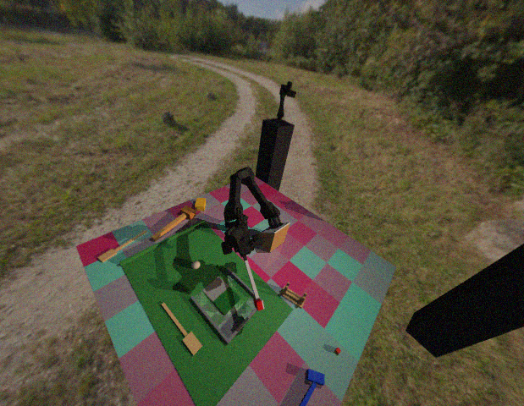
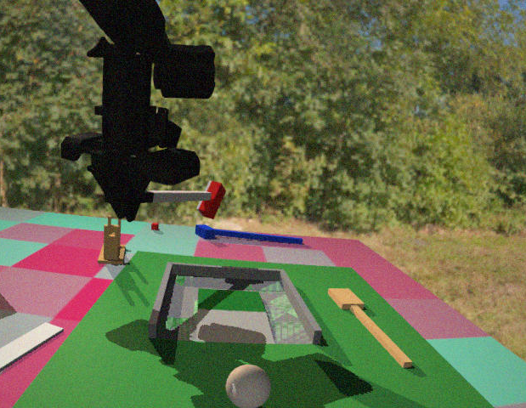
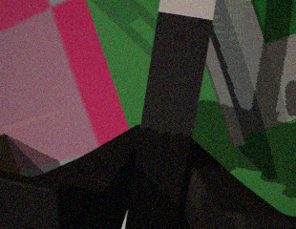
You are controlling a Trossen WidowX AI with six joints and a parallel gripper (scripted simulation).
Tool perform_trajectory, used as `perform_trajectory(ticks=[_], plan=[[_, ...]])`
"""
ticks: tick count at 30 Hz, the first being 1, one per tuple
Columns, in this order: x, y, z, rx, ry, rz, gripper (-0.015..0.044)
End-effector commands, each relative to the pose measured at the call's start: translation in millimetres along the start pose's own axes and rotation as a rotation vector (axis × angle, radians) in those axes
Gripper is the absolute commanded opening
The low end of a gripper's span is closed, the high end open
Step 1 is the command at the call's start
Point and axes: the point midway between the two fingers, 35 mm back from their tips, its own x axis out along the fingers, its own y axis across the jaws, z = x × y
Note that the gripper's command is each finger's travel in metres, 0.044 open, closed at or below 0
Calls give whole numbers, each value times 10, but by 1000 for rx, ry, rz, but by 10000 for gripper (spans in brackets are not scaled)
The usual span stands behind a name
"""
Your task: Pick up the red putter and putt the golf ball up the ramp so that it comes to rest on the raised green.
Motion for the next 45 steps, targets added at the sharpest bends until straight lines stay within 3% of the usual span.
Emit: perform_trajectory(ticks=[1,13,25,34,45], plan=[[-129,-228,-287,166,2,-30,0],[-362,-610,-1226,604,57,-98,0],[-600,-663,-2228,1032,134,-185,0],[-591,-659,-2286,1056,139,-190,0],[-227,-690,-2368,1056,139,-192,0]])
